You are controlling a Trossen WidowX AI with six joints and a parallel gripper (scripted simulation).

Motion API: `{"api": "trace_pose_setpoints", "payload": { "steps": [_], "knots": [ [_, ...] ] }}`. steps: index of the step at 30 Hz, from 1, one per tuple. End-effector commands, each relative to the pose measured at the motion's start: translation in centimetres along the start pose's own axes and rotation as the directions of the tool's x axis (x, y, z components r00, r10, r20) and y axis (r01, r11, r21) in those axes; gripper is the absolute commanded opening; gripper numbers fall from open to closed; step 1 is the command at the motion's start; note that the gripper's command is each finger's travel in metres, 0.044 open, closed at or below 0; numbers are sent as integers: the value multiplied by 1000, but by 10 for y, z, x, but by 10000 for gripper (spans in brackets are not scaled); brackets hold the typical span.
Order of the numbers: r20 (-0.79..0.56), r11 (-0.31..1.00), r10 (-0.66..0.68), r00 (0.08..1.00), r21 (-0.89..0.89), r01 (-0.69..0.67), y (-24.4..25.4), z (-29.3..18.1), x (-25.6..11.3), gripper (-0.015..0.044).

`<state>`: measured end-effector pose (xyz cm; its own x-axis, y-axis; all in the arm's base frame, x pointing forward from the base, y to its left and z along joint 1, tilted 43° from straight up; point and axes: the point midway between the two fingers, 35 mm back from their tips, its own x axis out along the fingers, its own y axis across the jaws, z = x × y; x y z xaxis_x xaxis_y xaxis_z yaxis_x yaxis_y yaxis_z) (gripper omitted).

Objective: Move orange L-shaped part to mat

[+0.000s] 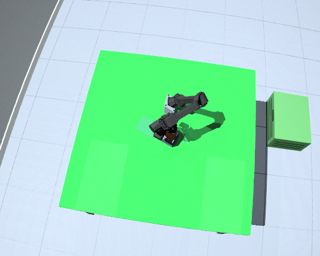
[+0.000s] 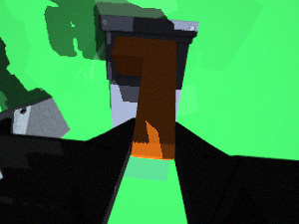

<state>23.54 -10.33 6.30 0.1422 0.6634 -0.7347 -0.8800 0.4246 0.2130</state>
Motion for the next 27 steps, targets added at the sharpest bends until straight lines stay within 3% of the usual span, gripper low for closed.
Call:
{"api": "trace_pose_setpoints", "payload": {
  "steps": [1, 21, 27],
  "knots": [
    [-1, 1000, -6, 1000, -8, 6, -2, 0, -8, 0],
    [-2, 1000, -6, 1000, -7, 6, -1, 0, -30, 0],
    [-3, 1000, -6, 1000, -7, 6, 0, -20, -28, 0]
  ]
}}
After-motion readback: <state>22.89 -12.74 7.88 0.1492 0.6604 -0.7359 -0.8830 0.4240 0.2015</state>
